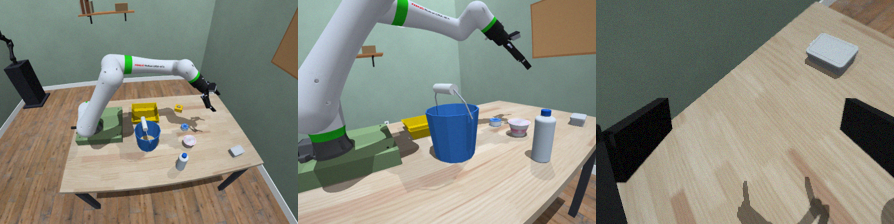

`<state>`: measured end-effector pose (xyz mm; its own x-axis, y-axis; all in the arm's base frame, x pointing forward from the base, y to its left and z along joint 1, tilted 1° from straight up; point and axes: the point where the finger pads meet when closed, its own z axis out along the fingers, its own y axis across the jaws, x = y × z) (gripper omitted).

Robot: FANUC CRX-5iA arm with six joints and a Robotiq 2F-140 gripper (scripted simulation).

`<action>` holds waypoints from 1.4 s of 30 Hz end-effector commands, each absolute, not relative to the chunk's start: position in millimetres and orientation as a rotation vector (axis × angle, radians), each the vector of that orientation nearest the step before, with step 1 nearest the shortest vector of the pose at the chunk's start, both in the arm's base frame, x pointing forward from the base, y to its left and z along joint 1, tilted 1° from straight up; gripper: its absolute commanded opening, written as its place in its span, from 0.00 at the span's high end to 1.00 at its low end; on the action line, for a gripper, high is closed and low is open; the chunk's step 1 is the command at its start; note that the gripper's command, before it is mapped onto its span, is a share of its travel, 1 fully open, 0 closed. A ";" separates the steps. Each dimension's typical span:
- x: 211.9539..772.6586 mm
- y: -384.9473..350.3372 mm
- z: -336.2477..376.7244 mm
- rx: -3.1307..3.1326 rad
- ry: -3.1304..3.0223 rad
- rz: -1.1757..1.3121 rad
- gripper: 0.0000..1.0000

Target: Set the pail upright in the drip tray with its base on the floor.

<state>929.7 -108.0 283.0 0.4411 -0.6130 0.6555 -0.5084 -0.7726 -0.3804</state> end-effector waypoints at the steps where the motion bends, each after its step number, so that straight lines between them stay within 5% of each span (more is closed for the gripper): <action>1: 893.7 -129.5 283.9 -2.556 1.116 -1.169 0.00; 42: 590.4 -191.7 263.9 -2.418 1.859 -0.464 0.00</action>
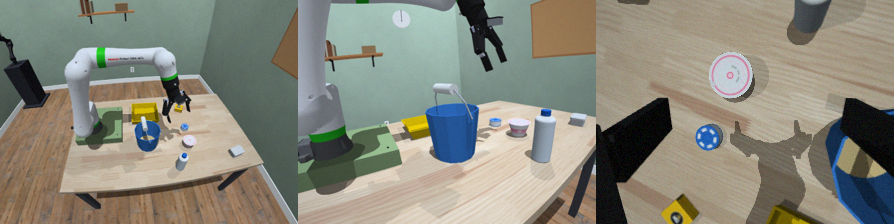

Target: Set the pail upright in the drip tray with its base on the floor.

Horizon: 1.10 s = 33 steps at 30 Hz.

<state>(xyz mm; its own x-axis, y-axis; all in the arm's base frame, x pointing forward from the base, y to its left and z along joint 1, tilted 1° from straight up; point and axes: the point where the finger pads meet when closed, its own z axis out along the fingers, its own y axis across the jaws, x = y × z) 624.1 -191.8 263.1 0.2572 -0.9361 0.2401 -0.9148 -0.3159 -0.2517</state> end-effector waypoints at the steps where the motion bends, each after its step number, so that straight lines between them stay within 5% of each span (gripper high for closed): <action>1: 582.4 -191.4 263.6 -2.413 1.873 -0.445 0.00; 22: 421.5 -169.1 264.1 -2.293 2.115 -0.050 0.00; 33: 403.1 -165.1 264.9 -2.279 2.137 -0.004 0.00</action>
